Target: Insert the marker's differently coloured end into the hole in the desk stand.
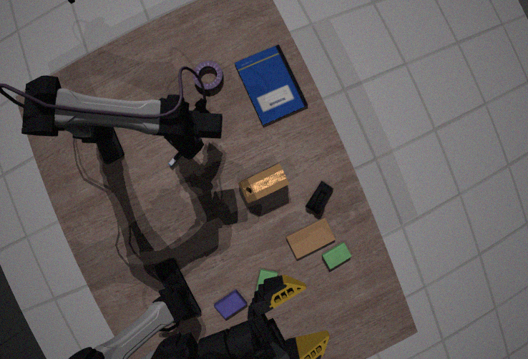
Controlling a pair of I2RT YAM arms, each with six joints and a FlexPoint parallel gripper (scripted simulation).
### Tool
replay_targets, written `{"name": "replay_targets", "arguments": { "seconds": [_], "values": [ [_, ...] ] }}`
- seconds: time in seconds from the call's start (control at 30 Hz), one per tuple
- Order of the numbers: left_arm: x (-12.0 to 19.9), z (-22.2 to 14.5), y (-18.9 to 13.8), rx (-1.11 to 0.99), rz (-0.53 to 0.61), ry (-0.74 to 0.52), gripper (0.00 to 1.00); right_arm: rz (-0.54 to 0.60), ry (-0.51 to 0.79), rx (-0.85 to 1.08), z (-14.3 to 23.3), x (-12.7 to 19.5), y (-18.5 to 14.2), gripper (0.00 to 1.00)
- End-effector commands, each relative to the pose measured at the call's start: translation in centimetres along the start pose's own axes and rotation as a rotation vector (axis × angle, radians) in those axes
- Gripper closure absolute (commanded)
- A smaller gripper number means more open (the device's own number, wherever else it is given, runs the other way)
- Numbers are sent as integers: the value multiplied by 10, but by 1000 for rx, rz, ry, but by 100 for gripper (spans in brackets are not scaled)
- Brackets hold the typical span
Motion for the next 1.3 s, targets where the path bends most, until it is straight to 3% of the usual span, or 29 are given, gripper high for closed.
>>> {"name": "replay_targets", "arguments": {
  "seconds": [0.0,0.5,0.63,0.7,0.8,0.83,1.27],
  "values": [
    [1,-3,-6,-11,0,-26,50,-110,-30,-3,-7,4,35,0],
    [-33,-5,-3,-5,9,-15,50,-110,-30,-3,-7,4,35,0],
    [-23,-6,-5,-12,-3,-35,50,-110,-30,-3,-7,4,35,0],
    [-42,-4,-4,-3,15,-6,50,-110,-30,-3,-7,4,35,0],
    [-19,-7,-4,-8,-13,-68,50,-110,-30,-3,-7,4,35,0],
    [-19,-6,-4,-9,-16,-67,100,-110,-30,-3,-7,4,35,0],
    [-28,-5,-2,-3,-3,-36,100,-110,-30,-3,-7,4,35,0]
  ]
}}
Point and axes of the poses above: on each arm, the point where the finger pads meet when closed, its own x axis back along the fingers, its own z axis across the jaws, y = z × x, the point moved 6 cm from there along x, back along the fingers, and after that the axes turned 14 degrees about x, right-handed, at the moved point
